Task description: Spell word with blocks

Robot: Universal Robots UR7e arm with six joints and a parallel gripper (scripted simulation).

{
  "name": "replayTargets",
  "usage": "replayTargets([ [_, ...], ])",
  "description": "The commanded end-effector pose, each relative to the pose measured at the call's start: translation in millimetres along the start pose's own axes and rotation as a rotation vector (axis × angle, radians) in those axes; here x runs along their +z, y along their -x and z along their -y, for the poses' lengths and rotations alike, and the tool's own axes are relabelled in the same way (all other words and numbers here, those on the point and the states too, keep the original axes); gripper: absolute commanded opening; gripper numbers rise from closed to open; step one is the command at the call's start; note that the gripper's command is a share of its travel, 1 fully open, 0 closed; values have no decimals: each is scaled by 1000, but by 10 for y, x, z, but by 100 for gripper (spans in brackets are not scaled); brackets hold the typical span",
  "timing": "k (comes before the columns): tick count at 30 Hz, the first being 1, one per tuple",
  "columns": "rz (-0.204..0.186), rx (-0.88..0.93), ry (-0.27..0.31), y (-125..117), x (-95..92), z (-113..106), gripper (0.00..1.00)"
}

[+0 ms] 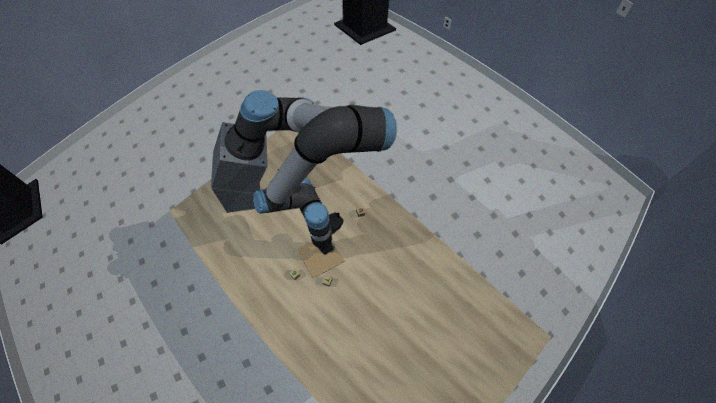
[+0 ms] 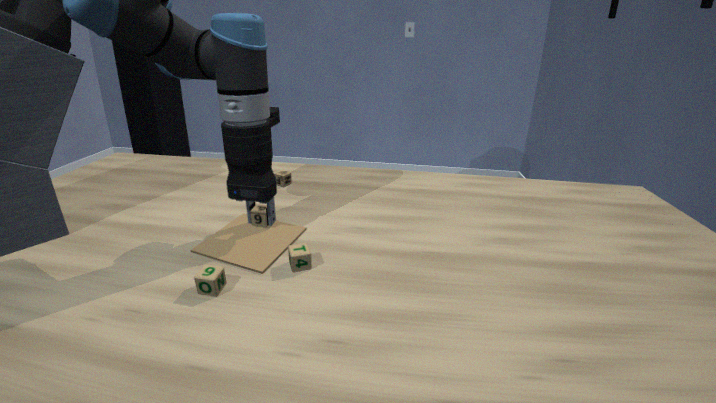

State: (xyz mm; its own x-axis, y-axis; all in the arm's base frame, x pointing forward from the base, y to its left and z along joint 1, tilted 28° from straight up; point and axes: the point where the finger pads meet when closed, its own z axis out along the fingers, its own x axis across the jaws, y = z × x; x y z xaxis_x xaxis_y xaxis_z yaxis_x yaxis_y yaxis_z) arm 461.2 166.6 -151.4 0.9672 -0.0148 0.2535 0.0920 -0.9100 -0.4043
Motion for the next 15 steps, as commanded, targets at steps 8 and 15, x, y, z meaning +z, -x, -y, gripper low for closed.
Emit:
replayTargets([
  [8, -2, -3, 1, -14, 35, 3, 57],
  [15, -1, -1, 1, -6, 45, 2, 57],
])
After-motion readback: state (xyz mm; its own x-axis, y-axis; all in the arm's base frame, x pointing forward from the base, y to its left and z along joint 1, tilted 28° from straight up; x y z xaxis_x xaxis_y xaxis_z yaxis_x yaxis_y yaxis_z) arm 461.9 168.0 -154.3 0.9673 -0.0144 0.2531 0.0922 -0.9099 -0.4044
